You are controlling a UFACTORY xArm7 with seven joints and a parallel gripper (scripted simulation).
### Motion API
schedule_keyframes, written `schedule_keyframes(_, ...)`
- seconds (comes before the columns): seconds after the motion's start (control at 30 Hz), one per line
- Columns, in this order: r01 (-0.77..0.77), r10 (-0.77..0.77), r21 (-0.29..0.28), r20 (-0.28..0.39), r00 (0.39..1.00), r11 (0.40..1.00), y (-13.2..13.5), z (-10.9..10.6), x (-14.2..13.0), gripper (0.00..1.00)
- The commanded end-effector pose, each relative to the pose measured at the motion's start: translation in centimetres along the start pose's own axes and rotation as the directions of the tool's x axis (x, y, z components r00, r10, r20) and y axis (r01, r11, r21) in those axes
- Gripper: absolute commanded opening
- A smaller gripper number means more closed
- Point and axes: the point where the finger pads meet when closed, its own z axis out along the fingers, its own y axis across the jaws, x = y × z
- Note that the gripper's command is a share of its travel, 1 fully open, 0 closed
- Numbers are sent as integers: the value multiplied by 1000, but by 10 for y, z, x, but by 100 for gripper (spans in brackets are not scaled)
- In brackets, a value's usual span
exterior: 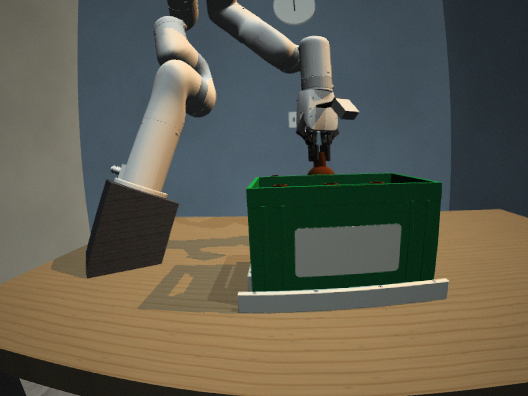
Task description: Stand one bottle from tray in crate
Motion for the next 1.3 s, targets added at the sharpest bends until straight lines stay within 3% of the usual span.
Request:
schedule_keyframes(0.0,0,0,3,-2,1000,1000,-1,-7,1,0)
schedule_keyframes(1.27,0,0,3,-2,1000,1000,-1,-19,1,0)
